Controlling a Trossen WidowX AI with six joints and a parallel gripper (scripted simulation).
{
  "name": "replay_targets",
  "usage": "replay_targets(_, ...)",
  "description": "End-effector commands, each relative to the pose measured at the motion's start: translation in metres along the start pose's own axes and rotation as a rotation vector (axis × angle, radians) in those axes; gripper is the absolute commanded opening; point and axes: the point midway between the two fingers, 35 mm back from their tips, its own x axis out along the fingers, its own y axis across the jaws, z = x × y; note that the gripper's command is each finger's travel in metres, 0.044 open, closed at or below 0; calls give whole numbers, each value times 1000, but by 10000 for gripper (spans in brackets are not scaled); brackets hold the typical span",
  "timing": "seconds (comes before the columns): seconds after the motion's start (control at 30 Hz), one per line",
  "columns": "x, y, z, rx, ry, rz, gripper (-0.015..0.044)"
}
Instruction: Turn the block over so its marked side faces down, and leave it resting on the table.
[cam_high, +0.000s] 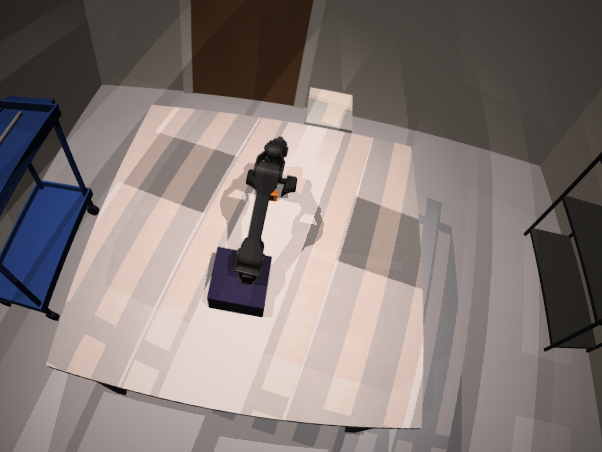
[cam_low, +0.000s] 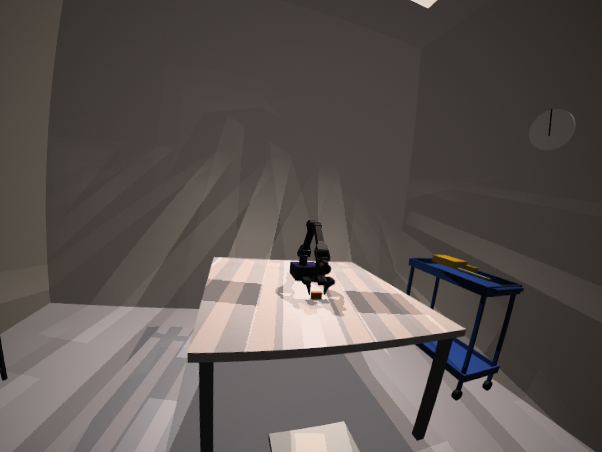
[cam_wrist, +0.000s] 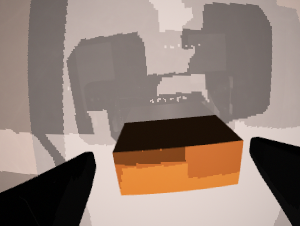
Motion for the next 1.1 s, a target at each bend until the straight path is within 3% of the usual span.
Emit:
replay_targets(0.0, 2, -1, 0, -1, -1, -5, 387)
replay_targets(0.13, 2, -1, 0, -1, -1, -5, 282)
replay_targets(0.83, 2, -1, 0, -1, -1, -5, 142)
replay_targets(1.0, -23, -1, 0, -1, -1, -5, 11)
replay_targets(1.07, -28, -1, 0, -1, -1, -5, 0)
